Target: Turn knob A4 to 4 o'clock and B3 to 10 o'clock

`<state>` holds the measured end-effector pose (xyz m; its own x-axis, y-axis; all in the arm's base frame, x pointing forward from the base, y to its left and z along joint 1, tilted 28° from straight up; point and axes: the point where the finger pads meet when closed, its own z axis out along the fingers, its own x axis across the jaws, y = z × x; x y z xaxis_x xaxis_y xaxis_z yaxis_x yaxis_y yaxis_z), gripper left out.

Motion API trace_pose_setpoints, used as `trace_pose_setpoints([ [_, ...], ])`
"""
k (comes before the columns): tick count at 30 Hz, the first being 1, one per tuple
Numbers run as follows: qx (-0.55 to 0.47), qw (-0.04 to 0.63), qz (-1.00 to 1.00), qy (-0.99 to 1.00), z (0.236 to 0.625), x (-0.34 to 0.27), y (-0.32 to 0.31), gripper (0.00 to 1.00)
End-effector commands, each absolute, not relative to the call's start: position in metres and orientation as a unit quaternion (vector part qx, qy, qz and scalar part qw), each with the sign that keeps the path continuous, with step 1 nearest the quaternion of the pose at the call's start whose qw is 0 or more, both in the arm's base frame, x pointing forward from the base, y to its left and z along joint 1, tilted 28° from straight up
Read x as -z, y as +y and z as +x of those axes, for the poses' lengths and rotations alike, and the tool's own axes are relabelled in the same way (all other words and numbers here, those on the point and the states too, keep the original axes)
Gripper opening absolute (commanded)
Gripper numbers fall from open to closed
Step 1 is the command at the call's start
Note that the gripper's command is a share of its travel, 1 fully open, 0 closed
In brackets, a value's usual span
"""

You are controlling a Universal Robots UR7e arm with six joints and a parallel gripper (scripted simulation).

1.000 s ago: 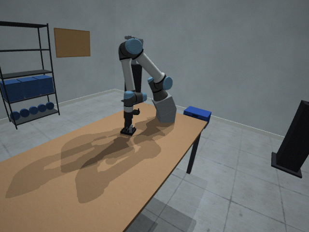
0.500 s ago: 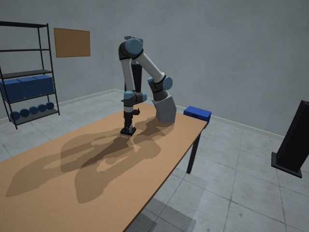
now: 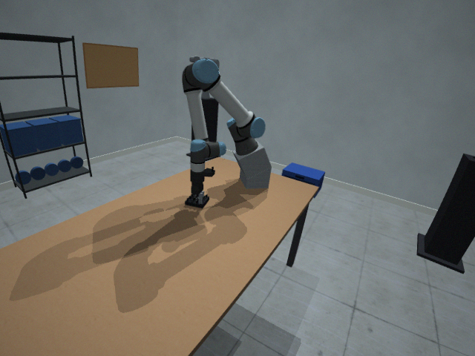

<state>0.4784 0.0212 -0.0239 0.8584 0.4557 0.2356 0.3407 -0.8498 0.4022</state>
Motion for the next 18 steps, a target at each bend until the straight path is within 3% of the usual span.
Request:
trace_pose_setpoints([
  [1,-0.168,0.173,0.952,0.189,0.4786,0.0235,0.0213,0.30],
  [18,-0.186,0.153,0.967,0.082,0.4786,0.0235,0.0213,0.30],
])
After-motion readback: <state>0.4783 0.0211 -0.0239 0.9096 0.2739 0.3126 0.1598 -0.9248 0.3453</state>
